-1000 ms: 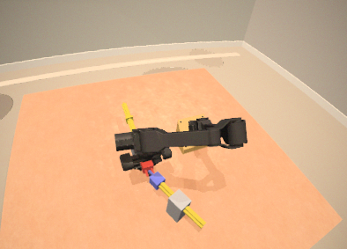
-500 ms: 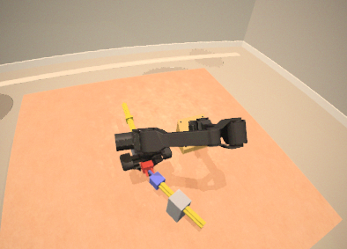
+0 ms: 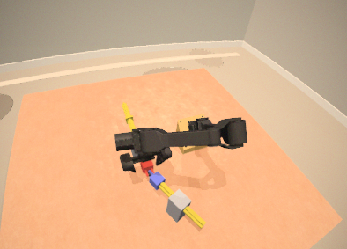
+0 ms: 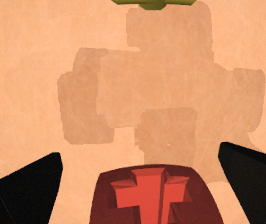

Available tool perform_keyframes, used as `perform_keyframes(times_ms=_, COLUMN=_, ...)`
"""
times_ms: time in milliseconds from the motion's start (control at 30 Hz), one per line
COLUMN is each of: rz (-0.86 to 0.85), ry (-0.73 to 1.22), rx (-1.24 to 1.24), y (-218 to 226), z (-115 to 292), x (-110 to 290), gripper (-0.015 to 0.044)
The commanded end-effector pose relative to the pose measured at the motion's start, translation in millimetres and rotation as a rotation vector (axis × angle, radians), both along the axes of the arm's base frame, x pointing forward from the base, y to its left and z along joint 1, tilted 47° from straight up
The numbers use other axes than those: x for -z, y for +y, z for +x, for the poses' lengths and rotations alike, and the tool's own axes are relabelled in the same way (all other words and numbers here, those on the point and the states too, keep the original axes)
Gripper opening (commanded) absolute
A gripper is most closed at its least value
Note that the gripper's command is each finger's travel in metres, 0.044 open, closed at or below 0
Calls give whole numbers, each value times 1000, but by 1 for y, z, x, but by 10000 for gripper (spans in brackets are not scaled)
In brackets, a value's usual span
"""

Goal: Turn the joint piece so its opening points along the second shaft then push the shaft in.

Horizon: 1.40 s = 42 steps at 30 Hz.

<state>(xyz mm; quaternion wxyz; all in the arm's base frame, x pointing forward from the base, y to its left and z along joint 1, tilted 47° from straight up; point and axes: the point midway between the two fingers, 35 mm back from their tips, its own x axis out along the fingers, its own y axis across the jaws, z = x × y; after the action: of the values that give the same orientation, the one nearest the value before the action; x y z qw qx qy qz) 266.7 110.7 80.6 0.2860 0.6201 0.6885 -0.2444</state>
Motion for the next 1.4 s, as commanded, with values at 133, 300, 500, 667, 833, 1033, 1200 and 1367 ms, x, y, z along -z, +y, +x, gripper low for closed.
perform_keyframes(times_ms=133, rz=-81, ry=-5, rx=0, y=-8, z=1, x=-11, gripper=440)
perform_keyframes(times_ms=300, rz=-162, ry=-11, rx=3, y=-17, z=2, x=-23, gripper=440)
perform_keyframes(times_ms=500, rz=-159, ry=-27, rx=-12, y=-19, z=2, x=-24, gripper=440)
perform_keyframes(times_ms=667, rz=-138, ry=-143, rx=-121, y=-33, z=6, x=-36, gripper=440)
perform_keyframes(times_ms=833, rz=-118, ry=-266, rx=-233, y=-47, z=10, x=-47, gripper=440)
perform_keyframes(times_ms=1033, rz=-98, ry=-419, rx=-363, y=-64, z=12, x=-62, gripper=440)
perform_keyframes(times_ms=1200, rz=-86, ry=-550, rx=-471, y=-78, z=13, x=-75, gripper=440)
perform_keyframes(times_ms=1367, rz=-75, ry=-678, rx=-578, y=-92, z=12, x=-87, gripper=440)
